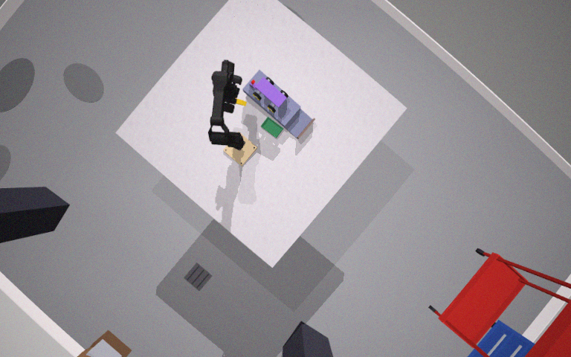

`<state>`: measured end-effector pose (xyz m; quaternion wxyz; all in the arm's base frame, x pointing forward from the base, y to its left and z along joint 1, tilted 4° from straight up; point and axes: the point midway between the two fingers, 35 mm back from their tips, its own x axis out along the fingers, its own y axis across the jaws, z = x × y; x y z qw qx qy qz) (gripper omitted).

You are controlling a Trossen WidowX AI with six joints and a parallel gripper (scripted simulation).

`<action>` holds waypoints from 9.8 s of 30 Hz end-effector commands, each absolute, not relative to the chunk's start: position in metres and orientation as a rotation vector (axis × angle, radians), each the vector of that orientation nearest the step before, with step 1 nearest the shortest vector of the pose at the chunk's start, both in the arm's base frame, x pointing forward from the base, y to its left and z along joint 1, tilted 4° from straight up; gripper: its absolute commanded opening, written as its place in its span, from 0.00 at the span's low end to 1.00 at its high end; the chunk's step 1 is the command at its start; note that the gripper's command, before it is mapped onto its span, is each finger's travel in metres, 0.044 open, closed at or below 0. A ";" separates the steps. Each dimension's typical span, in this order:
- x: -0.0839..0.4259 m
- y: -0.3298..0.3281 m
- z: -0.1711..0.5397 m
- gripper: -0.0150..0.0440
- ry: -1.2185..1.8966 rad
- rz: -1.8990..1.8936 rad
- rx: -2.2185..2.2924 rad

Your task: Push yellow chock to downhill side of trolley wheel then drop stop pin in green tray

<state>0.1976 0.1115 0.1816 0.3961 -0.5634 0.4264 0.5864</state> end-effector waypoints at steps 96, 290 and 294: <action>0.198 0.111 0.182 0.25 1.260 -1.202 1.124; 0.274 -0.136 0.101 0.25 1.228 -1.288 1.327; 0.274 -0.136 0.101 0.25 1.228 -1.288 1.327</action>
